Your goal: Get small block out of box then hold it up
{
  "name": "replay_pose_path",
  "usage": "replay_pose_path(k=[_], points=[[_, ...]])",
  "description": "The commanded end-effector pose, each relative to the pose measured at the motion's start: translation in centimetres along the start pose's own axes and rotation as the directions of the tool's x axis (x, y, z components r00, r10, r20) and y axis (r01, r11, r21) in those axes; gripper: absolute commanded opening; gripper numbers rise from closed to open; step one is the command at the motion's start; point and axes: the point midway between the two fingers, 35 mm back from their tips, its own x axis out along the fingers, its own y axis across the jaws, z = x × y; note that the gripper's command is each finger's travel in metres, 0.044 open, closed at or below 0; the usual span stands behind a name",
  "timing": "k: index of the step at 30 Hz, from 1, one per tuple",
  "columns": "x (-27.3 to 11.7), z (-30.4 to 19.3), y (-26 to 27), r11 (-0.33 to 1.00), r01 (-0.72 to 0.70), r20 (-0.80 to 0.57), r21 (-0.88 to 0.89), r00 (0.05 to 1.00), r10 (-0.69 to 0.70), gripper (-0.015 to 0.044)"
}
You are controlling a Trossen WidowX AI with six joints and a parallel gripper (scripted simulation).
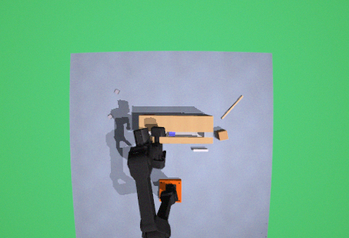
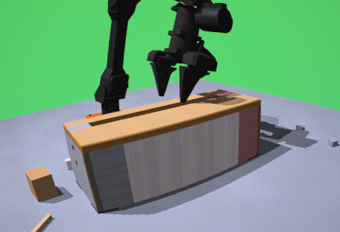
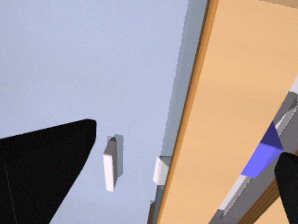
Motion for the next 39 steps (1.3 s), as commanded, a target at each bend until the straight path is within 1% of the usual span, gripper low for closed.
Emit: replay_pose_path(k=[1,28,29,31,39], points=[[0.7,0.2,0.1,1.000,-0.005,-0.005,0.003,1.000,0.005,0.0400],[4.7,2.0,0.6,1.000,-0.005,-0.004,0.003,1.000,0.005,0.0400],[4.1,1.9,0.4,1.000,-0.001,-0.001,0.000,1.000,0.001,0.0400],[4.1,1.9,0.4,1.000,-0.001,-0.001,0.000,1.000,0.001,0.0400],[4.7,0.3,0.4,1.000,-0.001,-0.003,0.000,1.000,0.002,0.0400]])
